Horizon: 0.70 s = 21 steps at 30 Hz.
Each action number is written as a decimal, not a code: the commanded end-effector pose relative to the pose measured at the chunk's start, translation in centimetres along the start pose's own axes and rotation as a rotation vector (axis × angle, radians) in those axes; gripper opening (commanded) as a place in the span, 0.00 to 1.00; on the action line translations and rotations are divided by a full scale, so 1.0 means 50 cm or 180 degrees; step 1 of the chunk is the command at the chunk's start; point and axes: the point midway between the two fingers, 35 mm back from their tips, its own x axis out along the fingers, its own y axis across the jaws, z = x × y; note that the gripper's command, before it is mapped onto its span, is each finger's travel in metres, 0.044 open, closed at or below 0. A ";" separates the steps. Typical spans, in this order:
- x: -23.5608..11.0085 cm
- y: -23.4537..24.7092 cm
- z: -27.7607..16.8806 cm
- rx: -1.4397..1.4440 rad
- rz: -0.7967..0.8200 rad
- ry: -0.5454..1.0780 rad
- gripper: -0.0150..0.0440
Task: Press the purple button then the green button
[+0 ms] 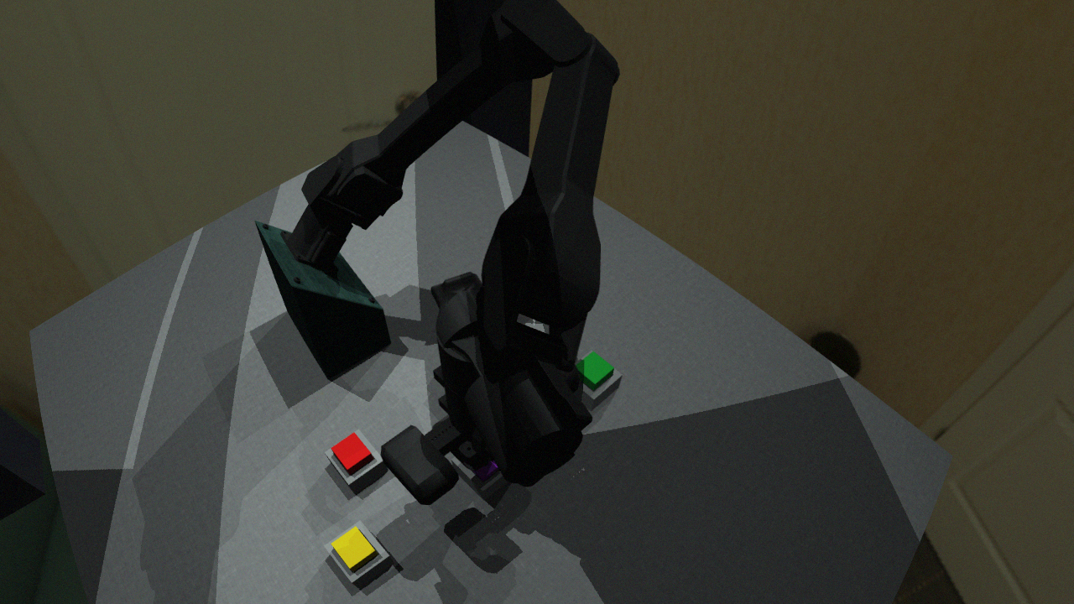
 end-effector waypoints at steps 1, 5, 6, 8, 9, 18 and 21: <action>0.003 -0.001 -0.004 0.0024 0.0010 0.0011 0.29; -0.043 -0.002 -0.002 0.0017 0.0001 0.0008 0.29; -0.058 -0.001 -0.003 0.0022 0.0004 0.0011 0.29; -0.063 -0.001 -0.003 0.0024 0.0006 0.0012 0.29; -0.063 -0.001 -0.003 0.0024 0.0006 0.0012 0.29; -0.186 -0.002 -0.003 0.0026 -0.0001 0.0014 0.29; -0.186 -0.002 -0.003 0.0026 -0.0001 0.0014 0.29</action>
